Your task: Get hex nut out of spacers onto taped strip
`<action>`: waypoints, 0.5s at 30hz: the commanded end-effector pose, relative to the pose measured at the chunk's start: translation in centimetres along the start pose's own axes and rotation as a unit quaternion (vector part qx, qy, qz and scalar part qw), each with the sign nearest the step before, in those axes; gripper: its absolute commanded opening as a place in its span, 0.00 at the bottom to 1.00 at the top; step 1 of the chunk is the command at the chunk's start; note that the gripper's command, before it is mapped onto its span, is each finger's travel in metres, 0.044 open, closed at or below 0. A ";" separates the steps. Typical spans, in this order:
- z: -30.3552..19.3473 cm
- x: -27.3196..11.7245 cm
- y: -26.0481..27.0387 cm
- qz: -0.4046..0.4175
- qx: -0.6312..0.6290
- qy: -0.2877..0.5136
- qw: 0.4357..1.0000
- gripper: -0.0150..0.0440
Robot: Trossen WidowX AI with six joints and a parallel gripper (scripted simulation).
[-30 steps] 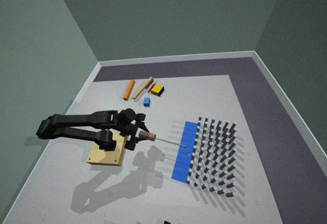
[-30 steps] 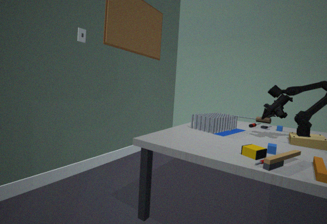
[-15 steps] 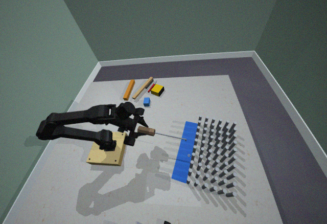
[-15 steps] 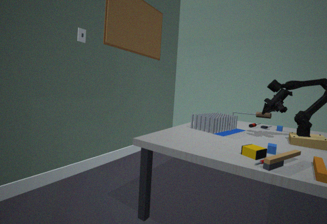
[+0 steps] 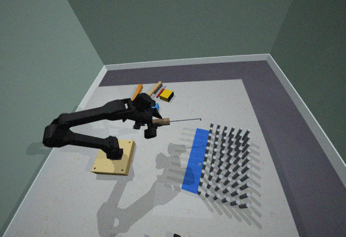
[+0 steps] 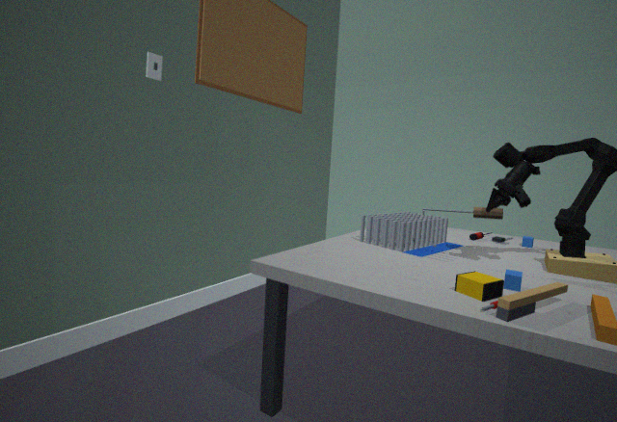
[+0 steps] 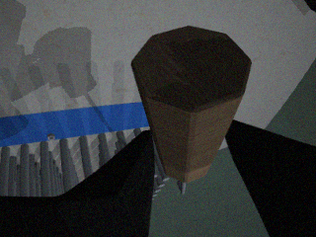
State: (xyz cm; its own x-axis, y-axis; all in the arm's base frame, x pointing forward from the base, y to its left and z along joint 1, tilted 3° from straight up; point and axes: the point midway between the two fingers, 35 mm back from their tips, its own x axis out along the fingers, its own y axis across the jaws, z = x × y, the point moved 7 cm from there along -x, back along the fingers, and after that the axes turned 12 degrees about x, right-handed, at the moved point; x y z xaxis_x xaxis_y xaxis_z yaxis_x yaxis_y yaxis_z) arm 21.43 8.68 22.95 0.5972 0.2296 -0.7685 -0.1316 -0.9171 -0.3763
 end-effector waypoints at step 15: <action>0.2 2.8 -9.9 -0.098 -0.146 -0.059 0.983 0.25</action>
State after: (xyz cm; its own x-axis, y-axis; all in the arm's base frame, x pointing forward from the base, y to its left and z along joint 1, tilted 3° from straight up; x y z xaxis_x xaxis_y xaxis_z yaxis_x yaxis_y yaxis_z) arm 23.86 16.65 23.92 0.5039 0.3936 -0.7689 0.1547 -0.9169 -0.3680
